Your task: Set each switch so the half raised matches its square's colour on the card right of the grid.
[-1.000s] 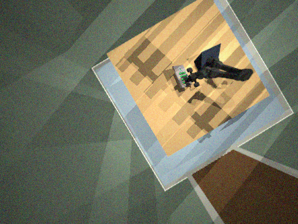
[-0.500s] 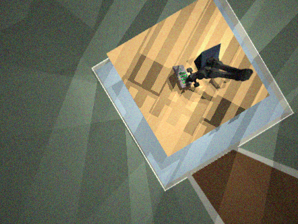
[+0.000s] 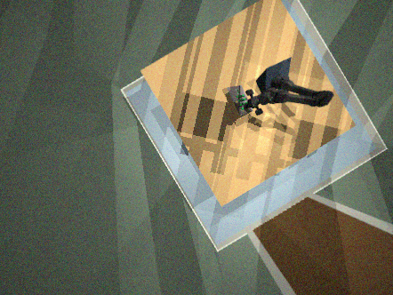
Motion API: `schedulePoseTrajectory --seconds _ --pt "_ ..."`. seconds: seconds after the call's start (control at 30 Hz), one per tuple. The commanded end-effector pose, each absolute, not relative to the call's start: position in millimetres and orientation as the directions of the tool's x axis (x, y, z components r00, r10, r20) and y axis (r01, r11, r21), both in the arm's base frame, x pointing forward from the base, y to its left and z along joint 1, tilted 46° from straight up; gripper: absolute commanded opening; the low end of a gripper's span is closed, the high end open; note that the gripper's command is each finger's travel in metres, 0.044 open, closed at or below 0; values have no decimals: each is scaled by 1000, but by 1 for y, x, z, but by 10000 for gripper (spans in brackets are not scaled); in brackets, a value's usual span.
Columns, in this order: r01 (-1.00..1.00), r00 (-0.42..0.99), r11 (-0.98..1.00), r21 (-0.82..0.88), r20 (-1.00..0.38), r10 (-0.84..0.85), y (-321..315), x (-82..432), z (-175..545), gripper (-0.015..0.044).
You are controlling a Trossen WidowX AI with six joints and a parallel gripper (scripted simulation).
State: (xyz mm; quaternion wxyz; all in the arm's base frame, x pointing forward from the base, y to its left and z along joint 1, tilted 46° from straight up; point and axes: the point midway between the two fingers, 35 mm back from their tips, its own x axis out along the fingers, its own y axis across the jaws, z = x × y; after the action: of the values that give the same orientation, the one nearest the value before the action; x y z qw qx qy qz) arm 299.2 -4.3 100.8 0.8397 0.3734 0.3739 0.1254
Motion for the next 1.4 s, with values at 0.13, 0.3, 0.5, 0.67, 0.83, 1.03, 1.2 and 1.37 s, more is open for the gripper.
schedulePoseTrajectory --seconds 0.13,0.3,0.5,0.67,0.83,1.03,1.2,1.37 --pt "75 690 691 719 -538 484 -4 300 99 0" --pt "75 690 691 719 -537 484 -4 301 99 0" --pt "73 681 696 714 -546 488 -14 292 106 0" --pt "77 669 693 717 -552 497 -37 259 133 0" --pt "78 668 693 717 -554 497 -43 260 131 0" --pt "77 669 694 715 -553 496 -89 267 98 0" --pt "76 659 695 715 -559 503 -83 279 87 0" --pt "75 651 694 716 -562 510 -74 291 78 0"
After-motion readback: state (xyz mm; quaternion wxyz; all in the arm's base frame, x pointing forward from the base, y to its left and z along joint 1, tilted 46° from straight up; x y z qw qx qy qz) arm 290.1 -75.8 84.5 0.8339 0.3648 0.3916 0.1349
